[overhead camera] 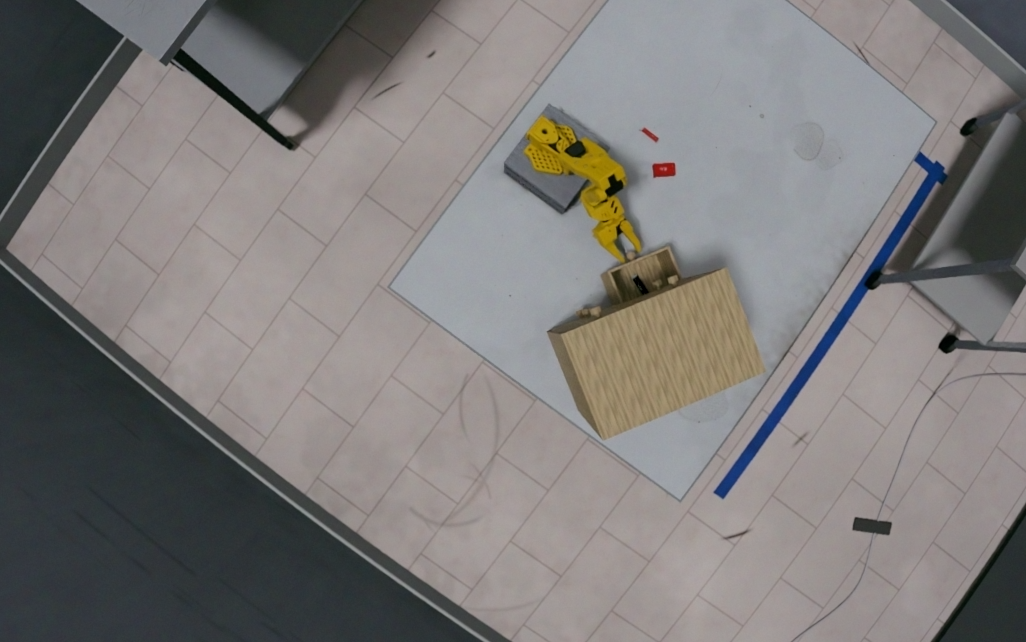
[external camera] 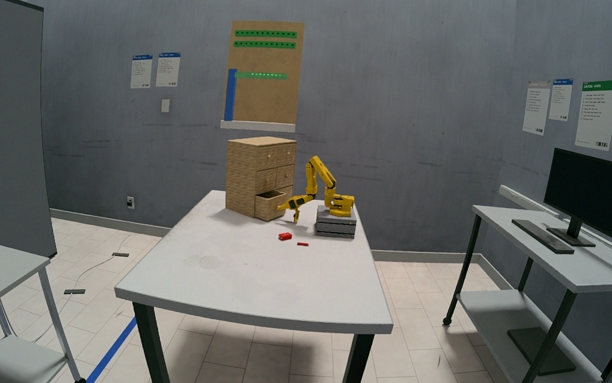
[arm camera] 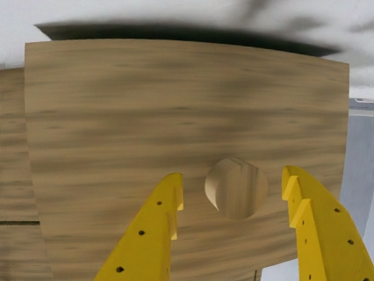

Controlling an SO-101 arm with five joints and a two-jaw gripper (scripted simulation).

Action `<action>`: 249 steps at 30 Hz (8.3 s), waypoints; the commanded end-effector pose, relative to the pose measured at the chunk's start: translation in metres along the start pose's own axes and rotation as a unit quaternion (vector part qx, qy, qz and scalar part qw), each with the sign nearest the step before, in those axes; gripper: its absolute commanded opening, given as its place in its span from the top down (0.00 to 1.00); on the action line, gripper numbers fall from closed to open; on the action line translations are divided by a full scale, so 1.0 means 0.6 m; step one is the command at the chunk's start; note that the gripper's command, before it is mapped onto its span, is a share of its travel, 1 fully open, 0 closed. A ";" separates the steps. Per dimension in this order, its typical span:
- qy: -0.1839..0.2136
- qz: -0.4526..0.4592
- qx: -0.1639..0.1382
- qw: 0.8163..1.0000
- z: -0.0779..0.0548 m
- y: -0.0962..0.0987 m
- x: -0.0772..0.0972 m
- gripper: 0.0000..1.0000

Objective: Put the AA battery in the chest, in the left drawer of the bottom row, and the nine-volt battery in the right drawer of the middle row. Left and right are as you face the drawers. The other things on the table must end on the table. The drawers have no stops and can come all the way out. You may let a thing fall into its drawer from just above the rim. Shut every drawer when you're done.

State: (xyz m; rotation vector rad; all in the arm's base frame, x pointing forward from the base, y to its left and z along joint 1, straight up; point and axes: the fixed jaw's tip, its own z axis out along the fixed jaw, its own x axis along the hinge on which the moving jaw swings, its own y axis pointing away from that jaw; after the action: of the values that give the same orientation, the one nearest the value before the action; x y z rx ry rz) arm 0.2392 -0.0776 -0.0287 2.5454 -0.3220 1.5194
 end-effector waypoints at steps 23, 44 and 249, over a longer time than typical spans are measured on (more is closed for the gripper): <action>-0.001 0.008 -0.003 1.000 -0.003 0.003 0.002 0.79; -0.001 0.008 -0.003 1.000 -0.003 0.003 0.002 0.92; -0.001 0.017 0.007 1.000 0.037 -0.007 0.023 0.79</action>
State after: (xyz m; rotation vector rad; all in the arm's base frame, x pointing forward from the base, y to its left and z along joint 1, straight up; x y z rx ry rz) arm 0.2703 -0.0854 -0.0319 2.5672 -0.3524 1.5095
